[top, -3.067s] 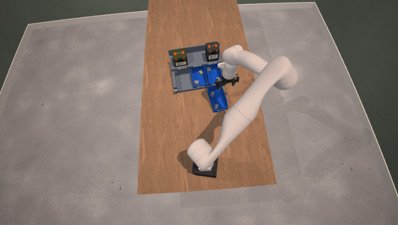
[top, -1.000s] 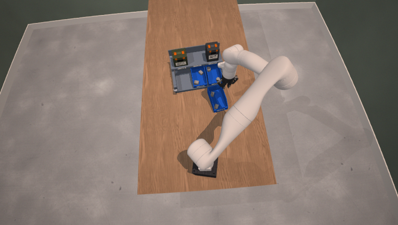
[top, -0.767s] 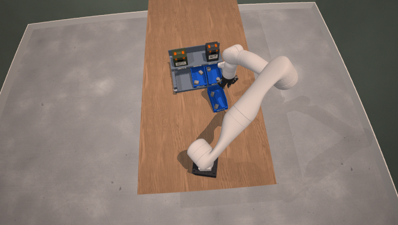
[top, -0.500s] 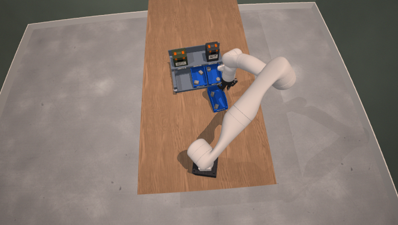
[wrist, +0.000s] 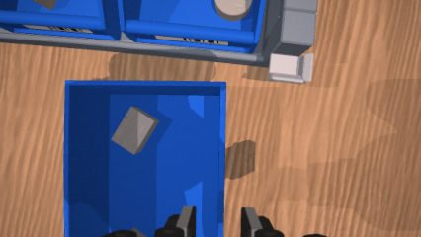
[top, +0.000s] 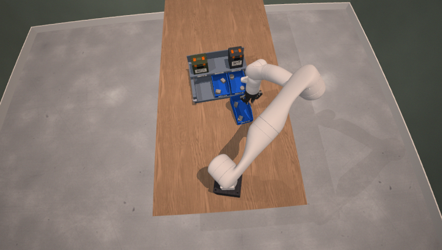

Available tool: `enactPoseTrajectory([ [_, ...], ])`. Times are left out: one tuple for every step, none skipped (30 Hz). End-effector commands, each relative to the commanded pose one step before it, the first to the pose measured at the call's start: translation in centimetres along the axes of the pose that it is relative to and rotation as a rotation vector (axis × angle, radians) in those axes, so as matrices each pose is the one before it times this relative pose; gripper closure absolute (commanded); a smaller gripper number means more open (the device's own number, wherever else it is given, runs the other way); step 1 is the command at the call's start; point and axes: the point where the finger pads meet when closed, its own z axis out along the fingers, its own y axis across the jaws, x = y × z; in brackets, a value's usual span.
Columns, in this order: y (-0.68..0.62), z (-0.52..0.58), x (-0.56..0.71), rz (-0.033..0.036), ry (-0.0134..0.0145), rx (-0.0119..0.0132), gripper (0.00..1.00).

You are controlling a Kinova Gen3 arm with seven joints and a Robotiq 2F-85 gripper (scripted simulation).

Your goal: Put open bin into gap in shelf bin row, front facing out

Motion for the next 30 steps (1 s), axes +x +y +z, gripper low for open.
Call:
enactPoseTrajectory([
  [0.193, 0.89, 0.154, 0.00173, 0.00331, -0.00394, 0.65],
  [0.0, 0.0, 0.0, 0.0, 0.0, 0.0, 0.65],
  [0.0, 0.0, 0.0, 0.0, 0.0, 0.0, 0.65],
  [0.0, 0.0, 0.0, 0.0, 0.0, 0.0, 0.65],
  [0.0, 0.0, 0.0, 0.0, 0.0, 0.0, 0.65],
  [0.0, 0.0, 0.0, 0.0, 0.0, 0.0, 0.65],
  [0.0, 0.0, 0.0, 0.0, 0.0, 0.0, 0.65],
  [0.0, 0.0, 0.0, 0.0, 0.0, 0.0, 0.65],
  [0.0, 0.0, 0.0, 0.0, 0.0, 0.0, 0.65],
  [0.0, 0.0, 0.0, 0.0, 0.0, 0.0, 0.65],
  [0.016, -0.05, 0.0, 0.00017, 0.00019, -0.0003, 0.65],
  [-0.007, -0.028, -0.001, -0.00004, -0.00004, 0.00008, 0.65],
  [-0.007, -0.028, -0.001, -0.00004, -0.00004, 0.00008, 0.65],
  [-0.007, -0.028, -0.001, -0.00004, -0.00004, 0.00008, 0.65],
  [-0.007, -0.028, -0.001, -0.00004, -0.00004, 0.00008, 0.65],
  [0.0, 0.0, 0.0, 0.0, 0.0, 0.0, 0.65],
  [0.0, 0.0, 0.0, 0.0, 0.0, 0.0, 0.65],
  [0.0, 0.0, 0.0, 0.0, 0.0, 0.0, 0.65],
  [0.0, 0.0, 0.0, 0.0, 0.0, 0.0, 0.65],
  [0.0, 0.0, 0.0, 0.0, 0.0, 0.0, 0.65],
  [0.0, 0.0, 0.0, 0.0, 0.0, 0.0, 0.65],
  [0.0, 0.0, 0.0, 0.0, 0.0, 0.0, 0.65],
  [0.0, 0.0, 0.0, 0.0, 0.0, 0.0, 0.65],
  [0.0, 0.0, 0.0, 0.0, 0.0, 0.0, 0.65],
  [0.0, 0.0, 0.0, 0.0, 0.0, 0.0, 0.65],
  [0.0, 0.0, 0.0, 0.0, 0.0, 0.0, 0.65],
  [0.0, 0.0, 0.0, 0.0, 0.0, 0.0, 0.65],
  [0.001, -0.095, 0.0, 0.0, 0.0, 0.00001, 0.65],
  [0.001, -0.095, 0.0, 0.0, 0.0, 0.0, 0.65],
  [0.001, -0.095, 0.0, 0.0, 0.0, 0.0, 0.65],
])
